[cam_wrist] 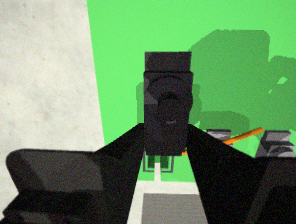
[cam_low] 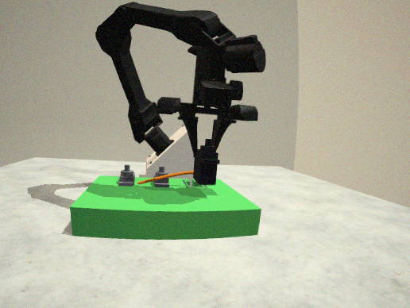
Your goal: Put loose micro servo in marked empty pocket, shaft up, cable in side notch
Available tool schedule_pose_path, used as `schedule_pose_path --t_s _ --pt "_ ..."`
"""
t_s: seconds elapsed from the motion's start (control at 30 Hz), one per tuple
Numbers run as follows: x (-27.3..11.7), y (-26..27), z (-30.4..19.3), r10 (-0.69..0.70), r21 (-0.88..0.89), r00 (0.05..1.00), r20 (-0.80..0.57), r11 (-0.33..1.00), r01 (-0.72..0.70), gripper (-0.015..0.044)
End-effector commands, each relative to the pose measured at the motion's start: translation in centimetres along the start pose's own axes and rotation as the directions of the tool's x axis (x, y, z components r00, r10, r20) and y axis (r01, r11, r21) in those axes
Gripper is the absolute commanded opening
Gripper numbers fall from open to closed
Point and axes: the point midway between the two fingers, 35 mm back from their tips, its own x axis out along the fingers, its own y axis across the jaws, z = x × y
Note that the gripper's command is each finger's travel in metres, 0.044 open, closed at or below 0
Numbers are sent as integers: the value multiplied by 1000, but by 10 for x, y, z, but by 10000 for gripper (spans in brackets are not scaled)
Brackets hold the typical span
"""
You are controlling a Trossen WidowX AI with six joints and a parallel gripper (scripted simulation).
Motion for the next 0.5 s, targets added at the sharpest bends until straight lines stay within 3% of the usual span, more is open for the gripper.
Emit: schedule_pose_path --t_s 0.0,0.47 --pt "-3 2 -17 8 1 1000 7 1000 -8 0" --pt "-2 2 -84 9 -2 1000 4 1000 -9 0"
